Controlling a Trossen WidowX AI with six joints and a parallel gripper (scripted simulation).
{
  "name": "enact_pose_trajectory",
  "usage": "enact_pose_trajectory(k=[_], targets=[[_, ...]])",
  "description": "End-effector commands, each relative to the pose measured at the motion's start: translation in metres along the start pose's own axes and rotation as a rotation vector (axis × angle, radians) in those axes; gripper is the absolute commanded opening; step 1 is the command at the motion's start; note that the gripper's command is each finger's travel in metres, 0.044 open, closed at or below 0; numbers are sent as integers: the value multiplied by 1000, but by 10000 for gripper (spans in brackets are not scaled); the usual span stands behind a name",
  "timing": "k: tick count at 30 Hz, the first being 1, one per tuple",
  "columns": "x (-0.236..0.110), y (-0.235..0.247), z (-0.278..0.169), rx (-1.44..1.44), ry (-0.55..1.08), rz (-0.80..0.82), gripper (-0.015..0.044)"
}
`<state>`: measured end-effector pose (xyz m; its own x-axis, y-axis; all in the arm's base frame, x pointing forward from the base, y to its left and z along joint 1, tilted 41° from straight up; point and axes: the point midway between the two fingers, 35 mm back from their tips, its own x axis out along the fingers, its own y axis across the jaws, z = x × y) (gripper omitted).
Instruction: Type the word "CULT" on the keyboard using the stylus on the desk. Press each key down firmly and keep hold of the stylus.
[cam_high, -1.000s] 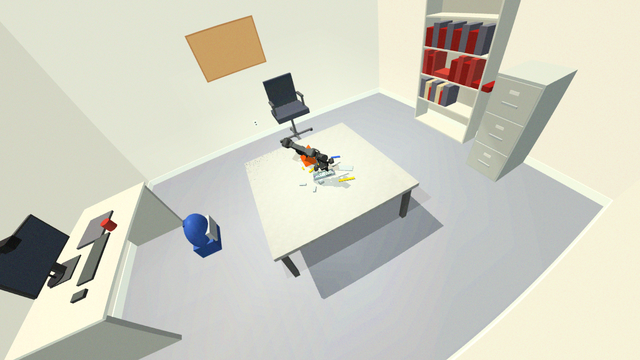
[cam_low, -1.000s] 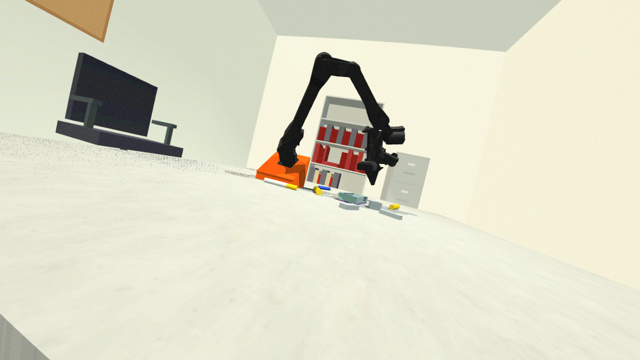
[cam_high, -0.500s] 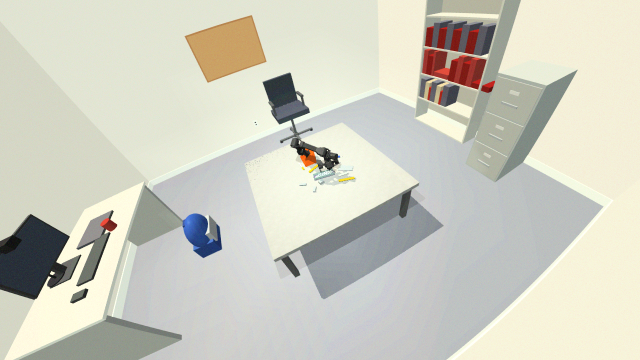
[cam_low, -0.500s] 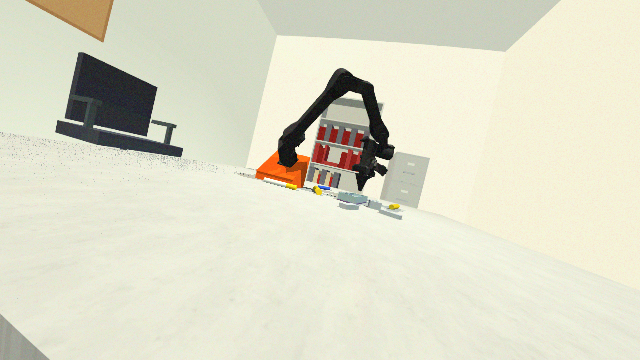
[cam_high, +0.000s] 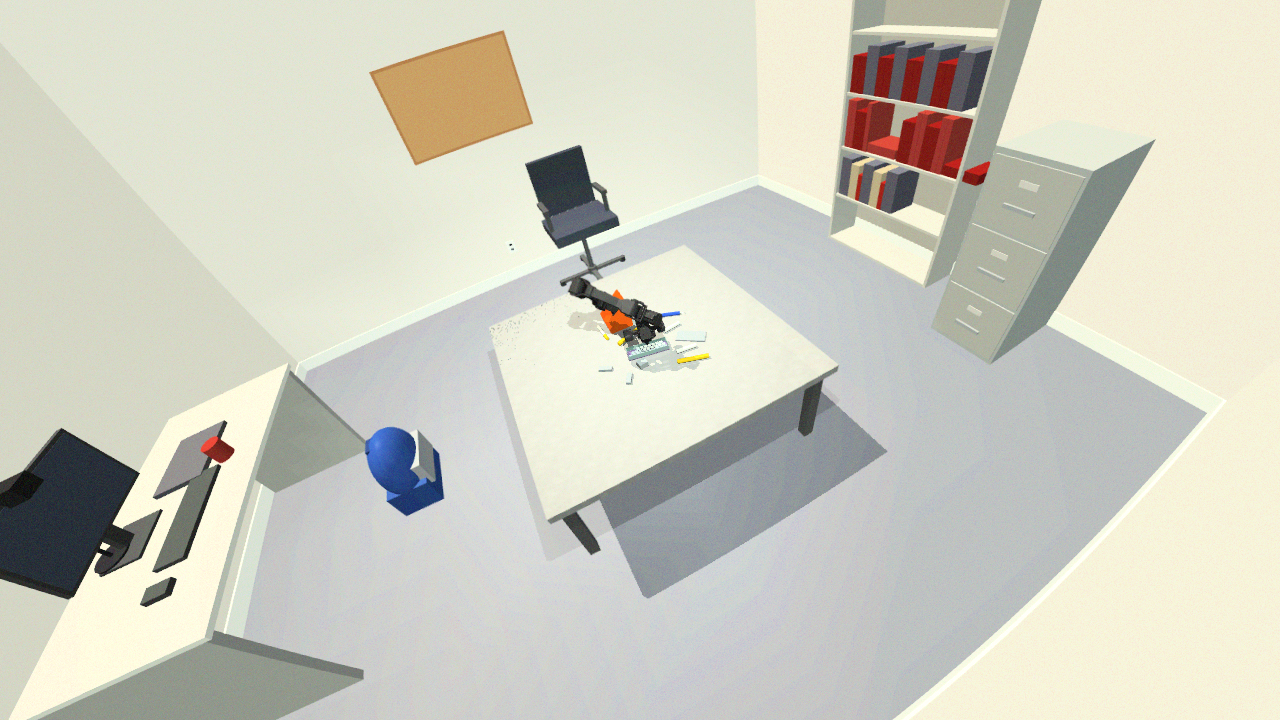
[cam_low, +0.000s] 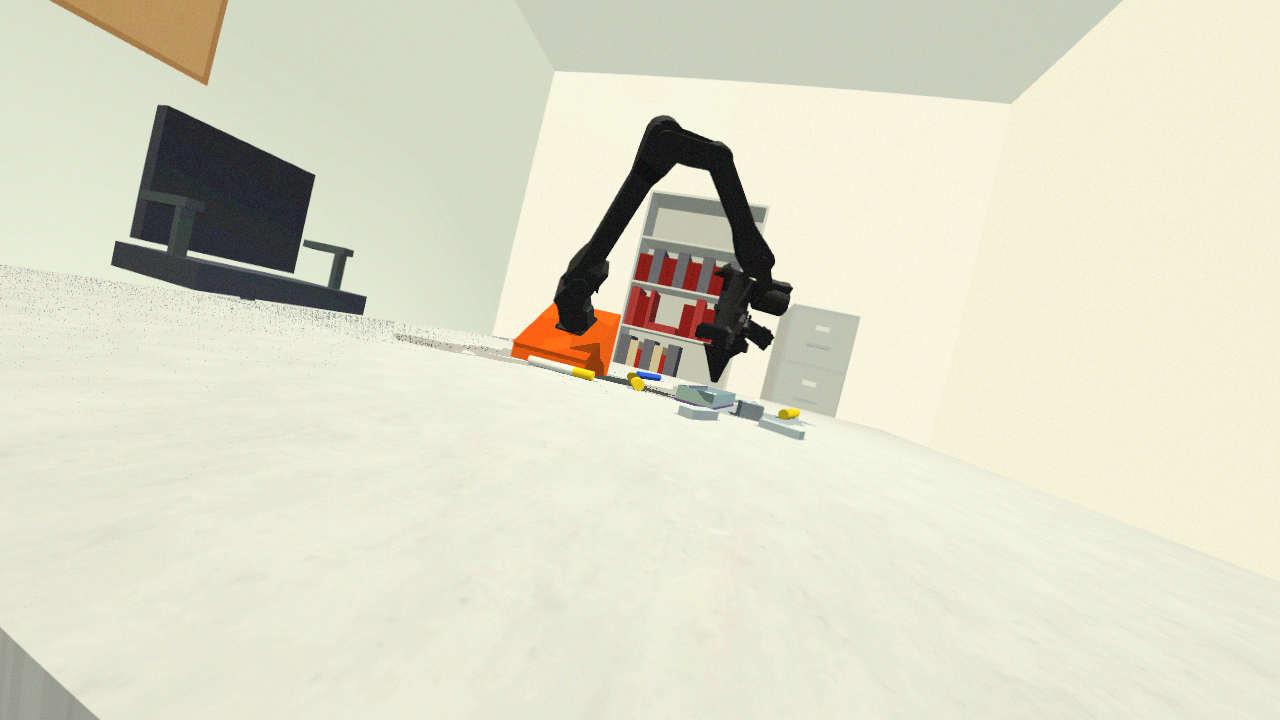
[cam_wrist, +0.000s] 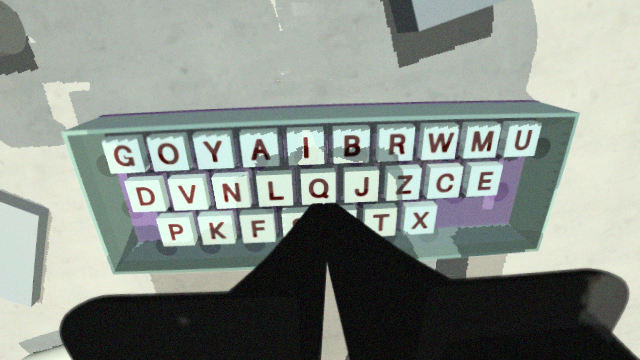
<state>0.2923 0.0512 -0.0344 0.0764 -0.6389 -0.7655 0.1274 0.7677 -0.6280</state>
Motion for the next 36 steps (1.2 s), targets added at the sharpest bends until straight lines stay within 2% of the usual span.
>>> enact_pose_trajectory(k=[1,7,14,26,31,36], targets=[[1,-4,-2,-11,-1,-4,0],[1,-6,-2,-11,-1,-4,0],[1,-68,-1,-12,-1,-8,0],[1,-68,-1,-12,-1,-8,0],[1,-43,-30,-13,1,-6,0],[1,-42,-32,-13,1,-6,0]])
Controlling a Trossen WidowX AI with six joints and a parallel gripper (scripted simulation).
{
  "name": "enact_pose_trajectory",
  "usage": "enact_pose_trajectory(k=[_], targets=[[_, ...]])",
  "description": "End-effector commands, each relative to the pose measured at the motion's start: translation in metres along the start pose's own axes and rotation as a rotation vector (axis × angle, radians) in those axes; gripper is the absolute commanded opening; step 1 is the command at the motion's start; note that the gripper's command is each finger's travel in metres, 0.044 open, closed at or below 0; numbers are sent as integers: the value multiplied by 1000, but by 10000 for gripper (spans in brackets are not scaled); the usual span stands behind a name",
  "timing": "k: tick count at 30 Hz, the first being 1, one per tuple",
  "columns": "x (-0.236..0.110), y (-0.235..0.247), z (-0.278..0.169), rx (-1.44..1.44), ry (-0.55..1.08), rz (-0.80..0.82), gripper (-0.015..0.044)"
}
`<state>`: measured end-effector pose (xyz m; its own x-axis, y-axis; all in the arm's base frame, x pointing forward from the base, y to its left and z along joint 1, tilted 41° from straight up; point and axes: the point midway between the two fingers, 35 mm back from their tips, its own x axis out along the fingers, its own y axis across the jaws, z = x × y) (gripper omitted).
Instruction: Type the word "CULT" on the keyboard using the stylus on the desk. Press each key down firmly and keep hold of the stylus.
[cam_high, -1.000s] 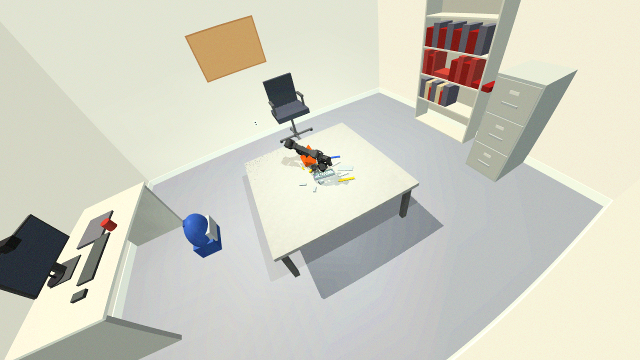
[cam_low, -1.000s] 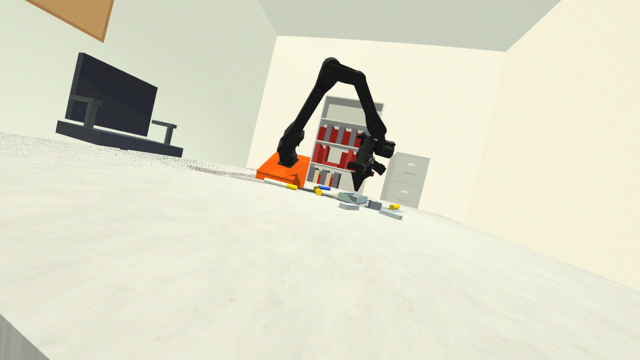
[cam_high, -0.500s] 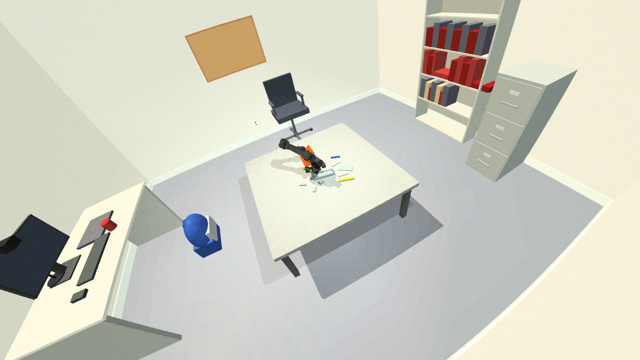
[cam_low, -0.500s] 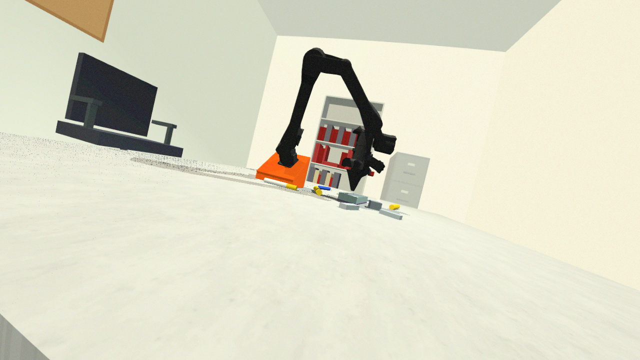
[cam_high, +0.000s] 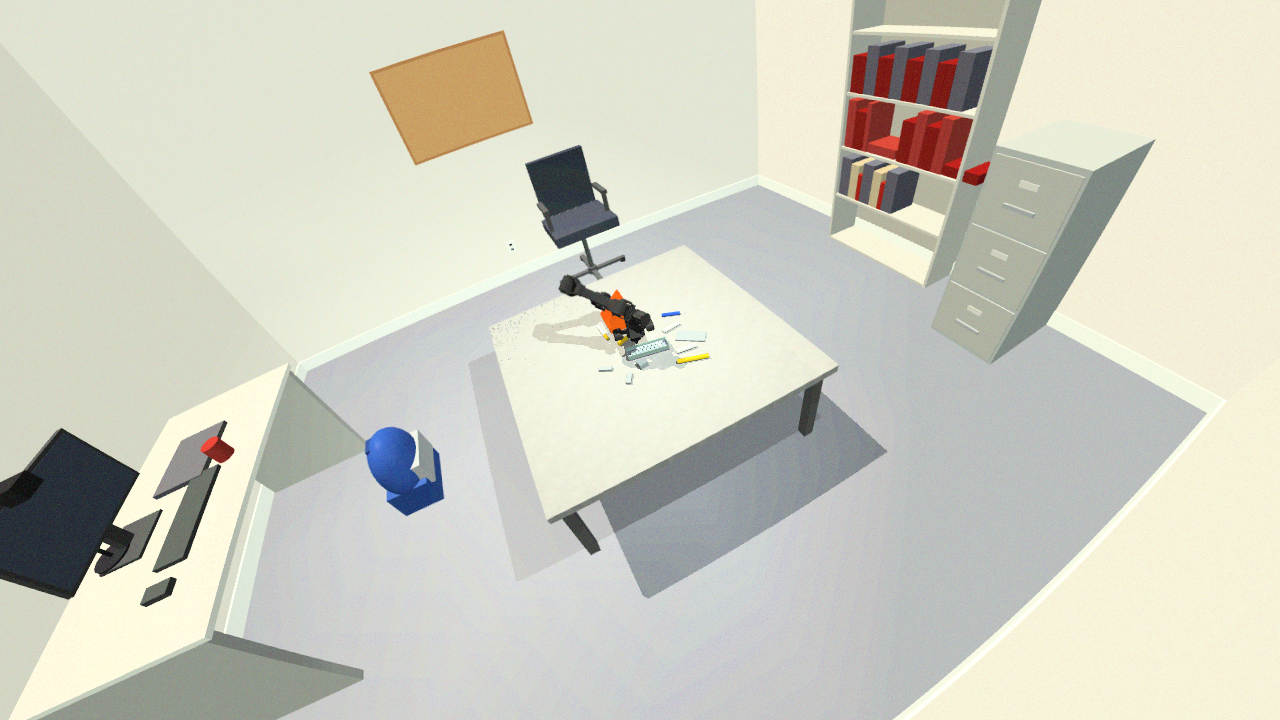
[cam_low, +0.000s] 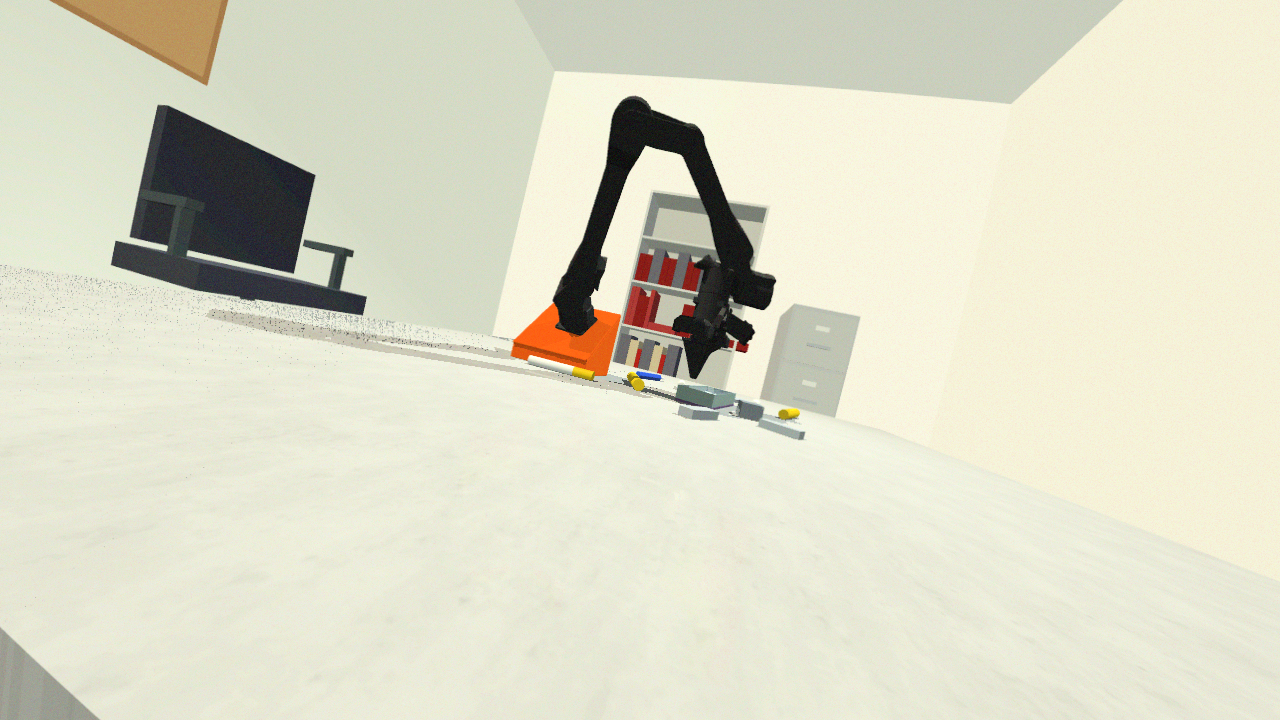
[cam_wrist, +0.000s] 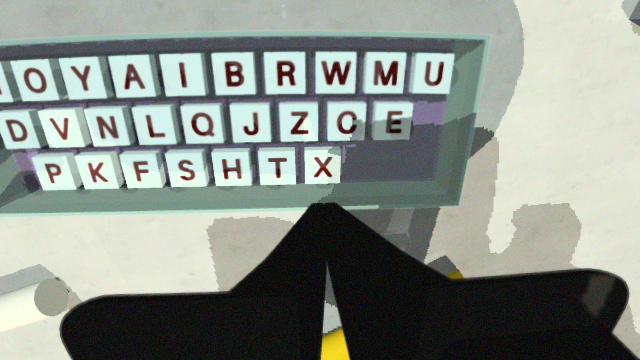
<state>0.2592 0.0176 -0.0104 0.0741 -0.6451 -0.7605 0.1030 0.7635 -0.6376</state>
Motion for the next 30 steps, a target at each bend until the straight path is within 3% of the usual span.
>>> enact_pose_trajectory(k=[1,8,15,30], targets=[[0,3,-4,13,-1,2,0],[0,5,-4,13,-1,3,0],[-1,77,-3,14,-1,8,0],[-3,79,-3,14,-1,8,0]])
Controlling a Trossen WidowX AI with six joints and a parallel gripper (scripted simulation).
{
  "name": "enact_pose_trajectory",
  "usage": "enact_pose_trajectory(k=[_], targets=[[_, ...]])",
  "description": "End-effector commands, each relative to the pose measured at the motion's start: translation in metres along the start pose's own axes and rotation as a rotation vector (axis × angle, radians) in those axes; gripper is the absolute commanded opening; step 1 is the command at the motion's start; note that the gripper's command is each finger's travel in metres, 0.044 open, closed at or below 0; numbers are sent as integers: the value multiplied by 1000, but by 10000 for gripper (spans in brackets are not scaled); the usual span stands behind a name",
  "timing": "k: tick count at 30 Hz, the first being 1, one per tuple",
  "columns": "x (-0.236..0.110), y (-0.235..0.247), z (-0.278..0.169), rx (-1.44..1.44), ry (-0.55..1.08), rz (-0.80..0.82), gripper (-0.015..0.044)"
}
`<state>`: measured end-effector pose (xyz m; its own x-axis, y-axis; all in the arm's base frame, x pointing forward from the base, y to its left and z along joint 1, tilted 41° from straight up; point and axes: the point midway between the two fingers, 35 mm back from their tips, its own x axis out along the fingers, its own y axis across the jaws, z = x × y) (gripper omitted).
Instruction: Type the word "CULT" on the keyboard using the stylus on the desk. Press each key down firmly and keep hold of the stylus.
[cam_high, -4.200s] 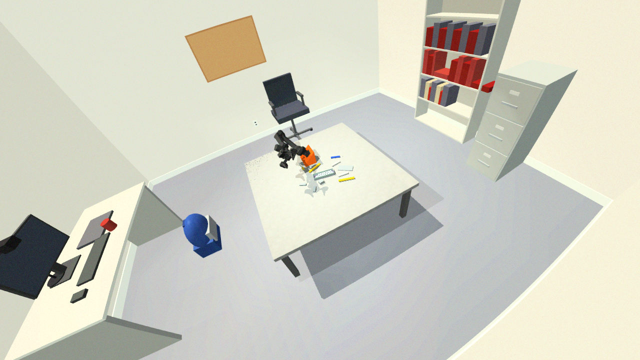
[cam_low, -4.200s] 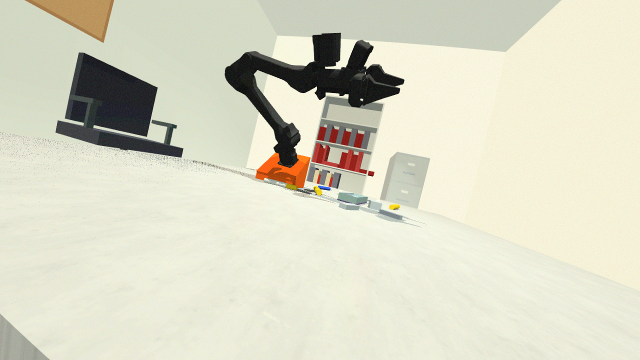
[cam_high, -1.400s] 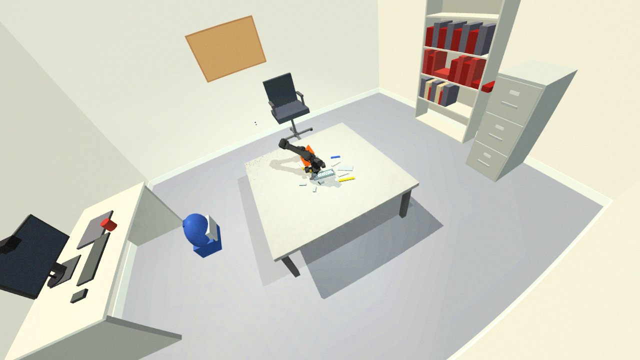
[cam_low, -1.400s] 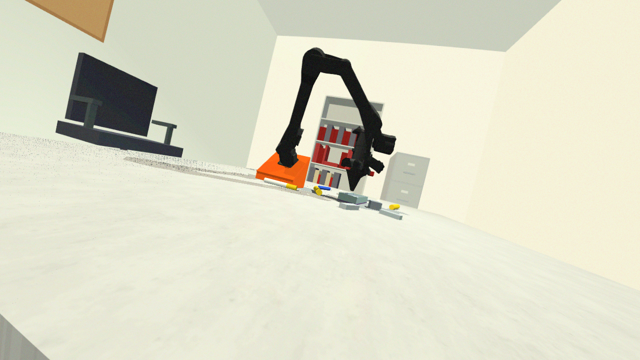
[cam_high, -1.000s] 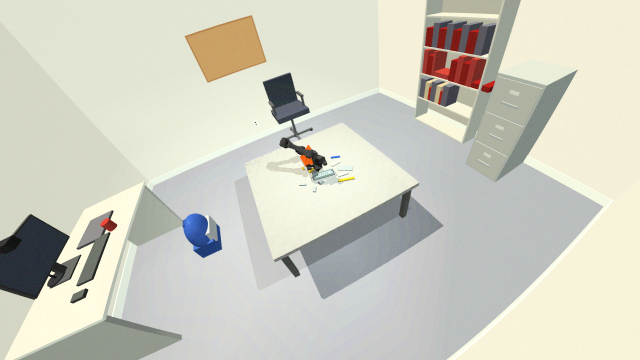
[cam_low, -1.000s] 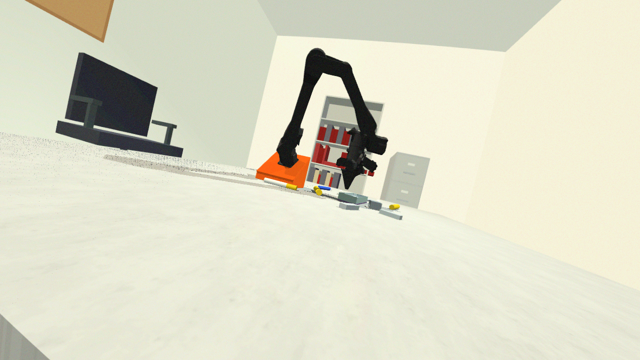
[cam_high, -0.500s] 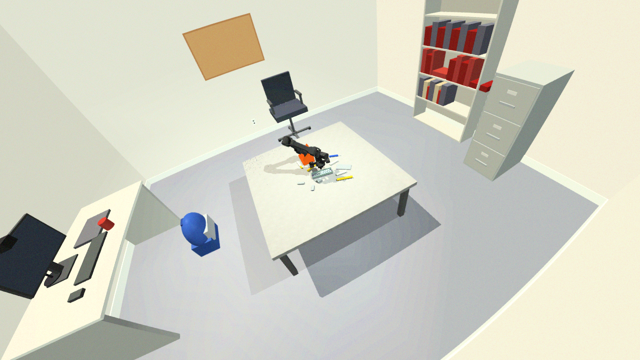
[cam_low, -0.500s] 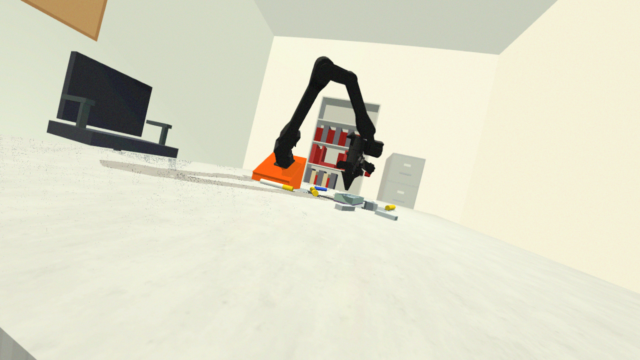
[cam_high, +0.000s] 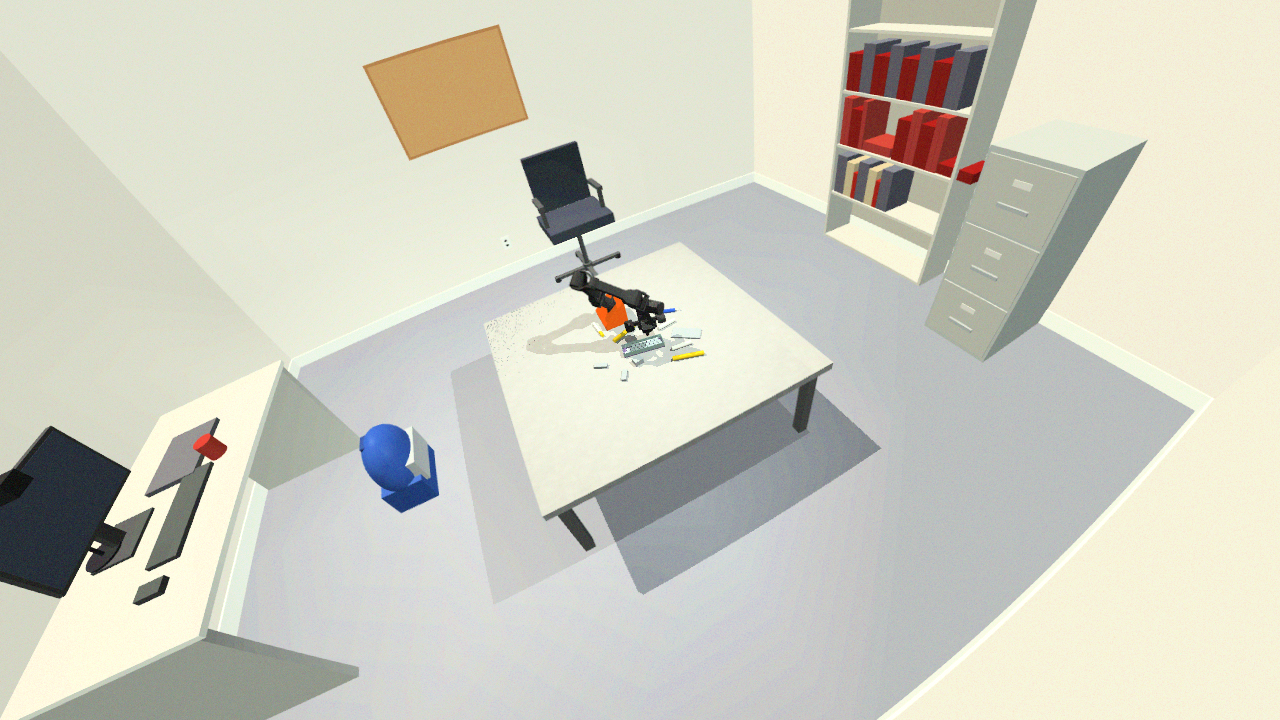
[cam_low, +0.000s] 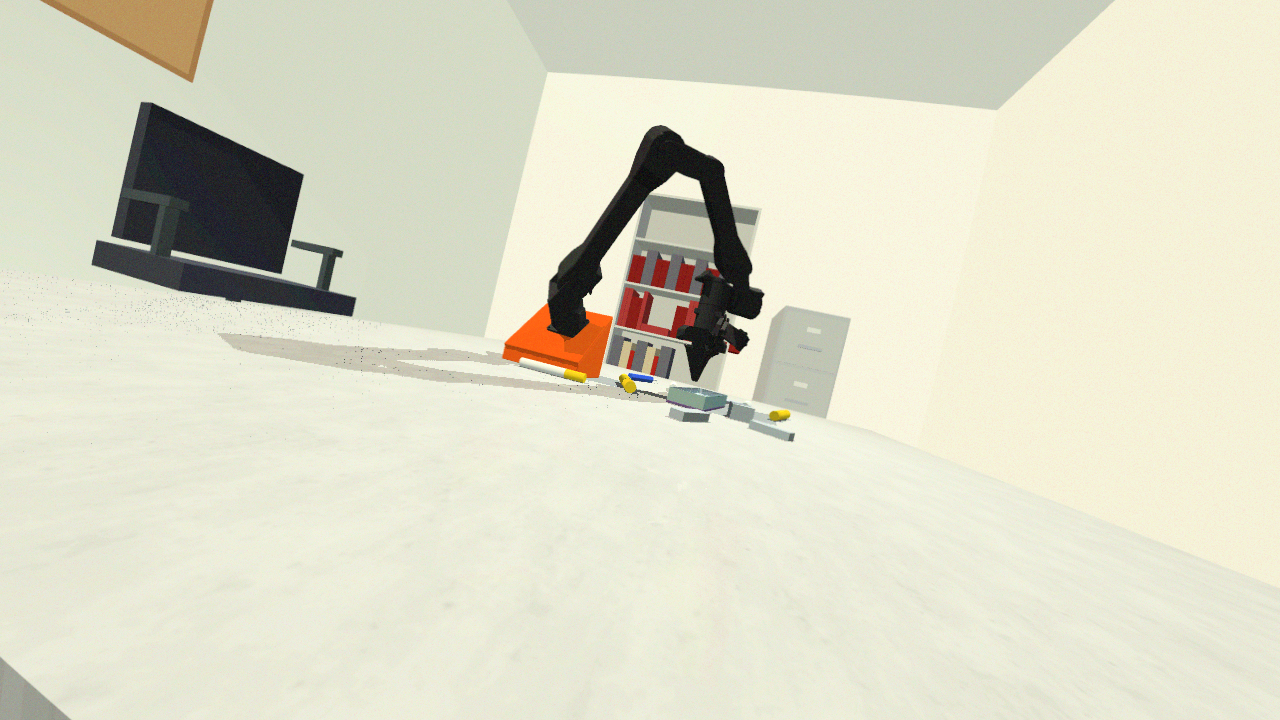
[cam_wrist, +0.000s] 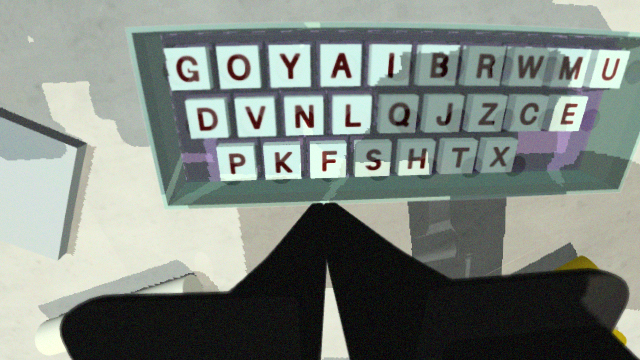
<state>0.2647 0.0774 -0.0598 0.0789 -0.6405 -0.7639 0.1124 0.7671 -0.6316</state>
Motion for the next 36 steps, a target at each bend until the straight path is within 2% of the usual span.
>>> enact_pose_trajectory(k=[1,5,16,20,24,35,36], targets=[[-10,2,0,4,3,2,0],[-58,2,0,4,4,4,0],[-55,3,1,1,-5,7,0],[-54,2,1,1,-4,6,105],[-54,2,1,1,-4,6,0],[-54,2,1,1,-4,6,0],[-54,2,1,1,-4,6,26]])
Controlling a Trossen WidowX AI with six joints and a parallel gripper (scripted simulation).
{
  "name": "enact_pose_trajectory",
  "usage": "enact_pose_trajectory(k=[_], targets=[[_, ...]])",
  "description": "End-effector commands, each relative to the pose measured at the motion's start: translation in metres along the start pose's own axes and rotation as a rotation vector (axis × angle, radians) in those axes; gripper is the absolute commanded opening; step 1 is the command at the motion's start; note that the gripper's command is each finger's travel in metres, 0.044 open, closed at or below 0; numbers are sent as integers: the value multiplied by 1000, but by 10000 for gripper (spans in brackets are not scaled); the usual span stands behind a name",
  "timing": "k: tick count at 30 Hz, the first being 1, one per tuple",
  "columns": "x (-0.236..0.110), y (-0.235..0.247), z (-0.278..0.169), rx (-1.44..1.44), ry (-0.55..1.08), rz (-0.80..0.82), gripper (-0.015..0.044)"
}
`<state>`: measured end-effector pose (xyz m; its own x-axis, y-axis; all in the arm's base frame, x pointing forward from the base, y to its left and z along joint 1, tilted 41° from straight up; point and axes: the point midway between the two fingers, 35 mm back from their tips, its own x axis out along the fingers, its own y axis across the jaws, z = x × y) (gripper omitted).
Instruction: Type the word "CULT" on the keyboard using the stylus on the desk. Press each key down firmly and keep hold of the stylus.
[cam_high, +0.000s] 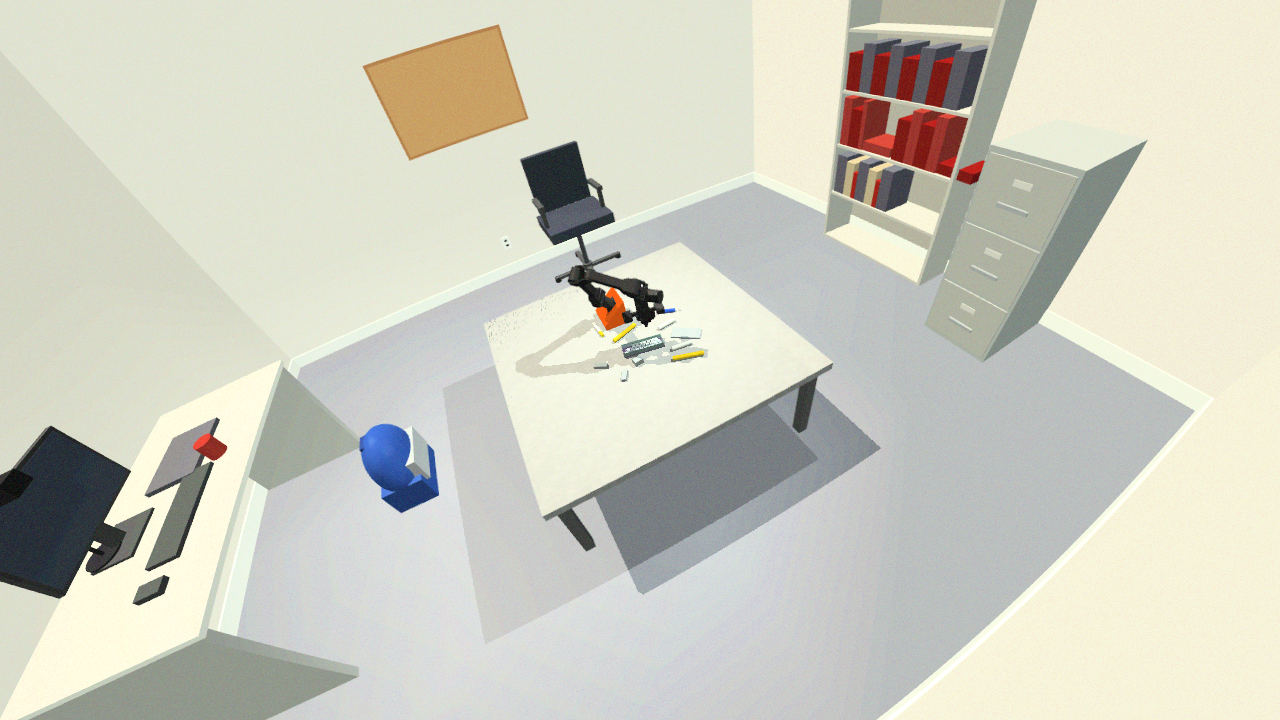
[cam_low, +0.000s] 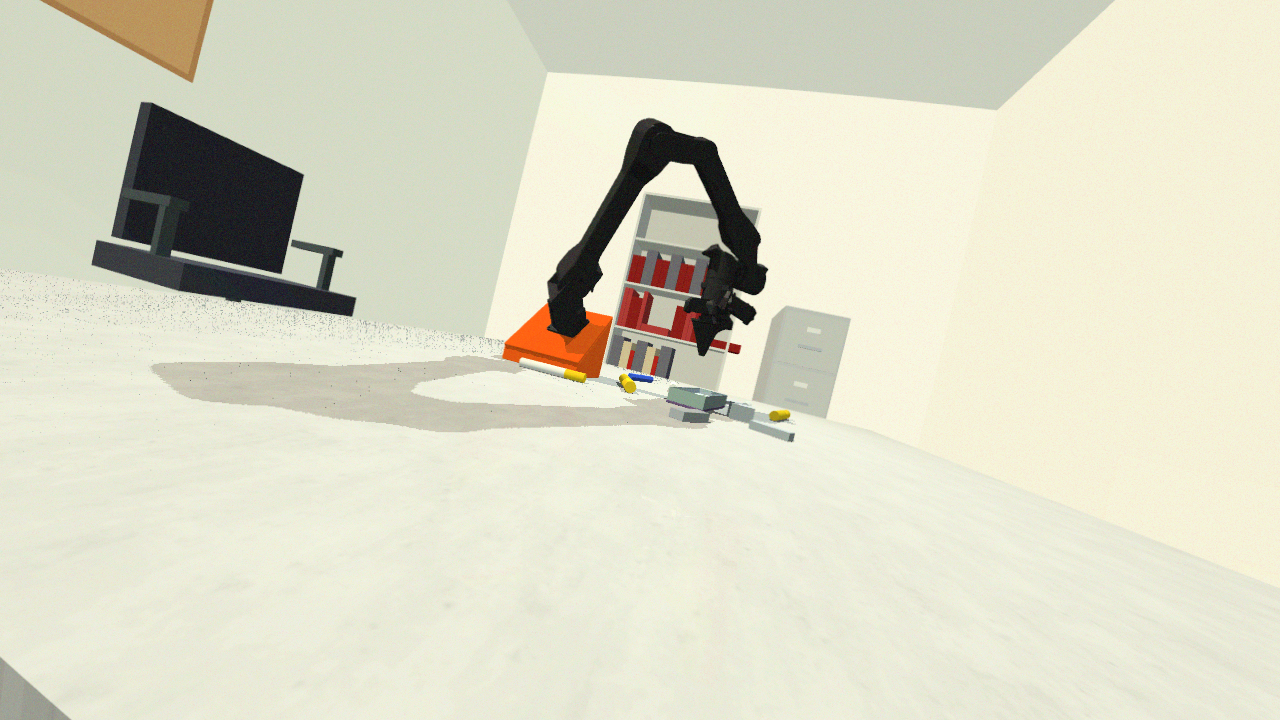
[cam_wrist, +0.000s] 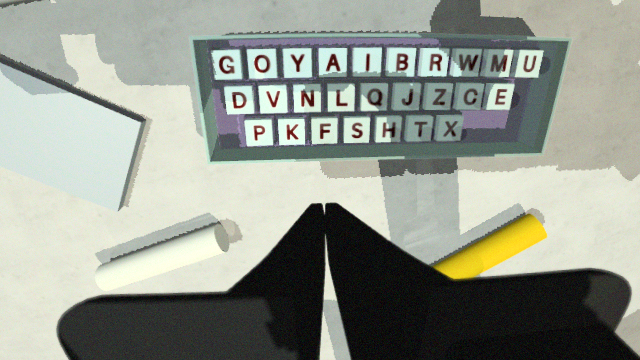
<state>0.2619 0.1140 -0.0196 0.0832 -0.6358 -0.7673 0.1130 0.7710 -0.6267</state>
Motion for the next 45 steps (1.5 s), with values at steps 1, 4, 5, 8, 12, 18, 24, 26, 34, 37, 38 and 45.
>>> enact_pose_trajectory(k=[1,4,5,8,12,18,24,26,34,37,38,45], targets=[[0,0,0,0,0,0,53],[3,23,-15,-128,-32,49,131],[5,38,-26,-216,-56,81,150],[11,76,-63,-489,-136,170,150],[18,109,-105,-795,-239,256,150],[28,136,-166,-1208,-396,349,150],[30,138,-182,-1295,-432,366,150],[30,139,-184,-1295,-432,366,150],[31,139,-185,-1295,-432,366,150],[33,139,-185,-1295,-432,366,150],[34,139,-185,-1295,-432,366,150],[39,139,-185,-1295,-432,366,150]])
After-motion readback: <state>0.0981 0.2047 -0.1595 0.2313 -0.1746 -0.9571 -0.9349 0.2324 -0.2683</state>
